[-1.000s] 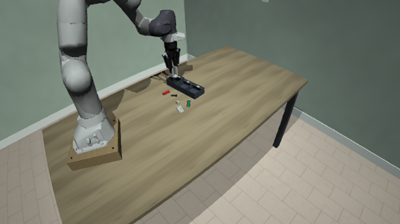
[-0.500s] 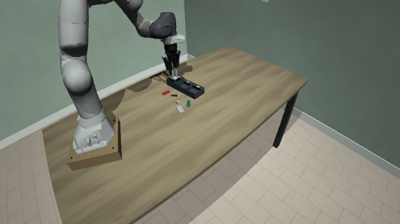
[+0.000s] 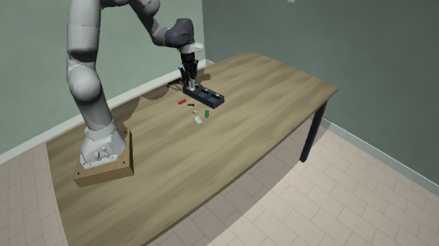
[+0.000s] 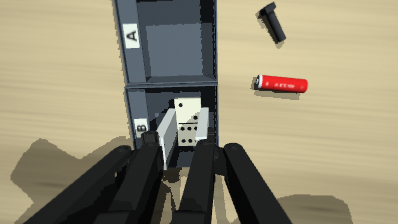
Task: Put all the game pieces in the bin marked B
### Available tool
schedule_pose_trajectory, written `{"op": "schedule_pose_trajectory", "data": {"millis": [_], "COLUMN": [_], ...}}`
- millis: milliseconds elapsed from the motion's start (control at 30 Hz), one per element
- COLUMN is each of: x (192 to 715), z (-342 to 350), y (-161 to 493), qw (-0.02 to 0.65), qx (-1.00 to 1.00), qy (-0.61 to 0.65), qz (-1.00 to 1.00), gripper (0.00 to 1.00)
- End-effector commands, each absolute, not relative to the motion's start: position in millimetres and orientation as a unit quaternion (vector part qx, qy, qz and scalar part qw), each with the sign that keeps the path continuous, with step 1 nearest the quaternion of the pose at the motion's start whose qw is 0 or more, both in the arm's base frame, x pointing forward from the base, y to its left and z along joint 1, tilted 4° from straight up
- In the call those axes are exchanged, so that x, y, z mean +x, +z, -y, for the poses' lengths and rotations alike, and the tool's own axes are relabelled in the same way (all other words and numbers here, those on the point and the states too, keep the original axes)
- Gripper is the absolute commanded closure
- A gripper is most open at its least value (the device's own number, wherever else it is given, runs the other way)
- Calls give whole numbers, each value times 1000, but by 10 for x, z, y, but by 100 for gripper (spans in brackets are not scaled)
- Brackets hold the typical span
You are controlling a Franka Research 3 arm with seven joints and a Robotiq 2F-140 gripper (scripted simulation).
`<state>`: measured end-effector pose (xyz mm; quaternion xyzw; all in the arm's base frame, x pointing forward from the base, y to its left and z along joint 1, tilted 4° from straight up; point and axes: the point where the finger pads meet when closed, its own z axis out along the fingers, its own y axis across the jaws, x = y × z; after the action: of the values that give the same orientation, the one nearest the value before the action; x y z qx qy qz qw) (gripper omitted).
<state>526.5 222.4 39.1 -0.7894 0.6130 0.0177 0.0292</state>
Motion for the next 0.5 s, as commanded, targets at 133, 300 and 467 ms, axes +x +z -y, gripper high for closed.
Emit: {"op": "schedule_pose_trajectory", "data": {"millis": [133,300,467], "x": [5299,5321,5332], "z": [-2242,-2252,-2256], "y": [288,275,276], "qw": [33,33,33], "qx": [-787,-787,-787], "qy": [14,14,14], "qz": [-616,-616,-616], "gripper": [87,87,87]}}
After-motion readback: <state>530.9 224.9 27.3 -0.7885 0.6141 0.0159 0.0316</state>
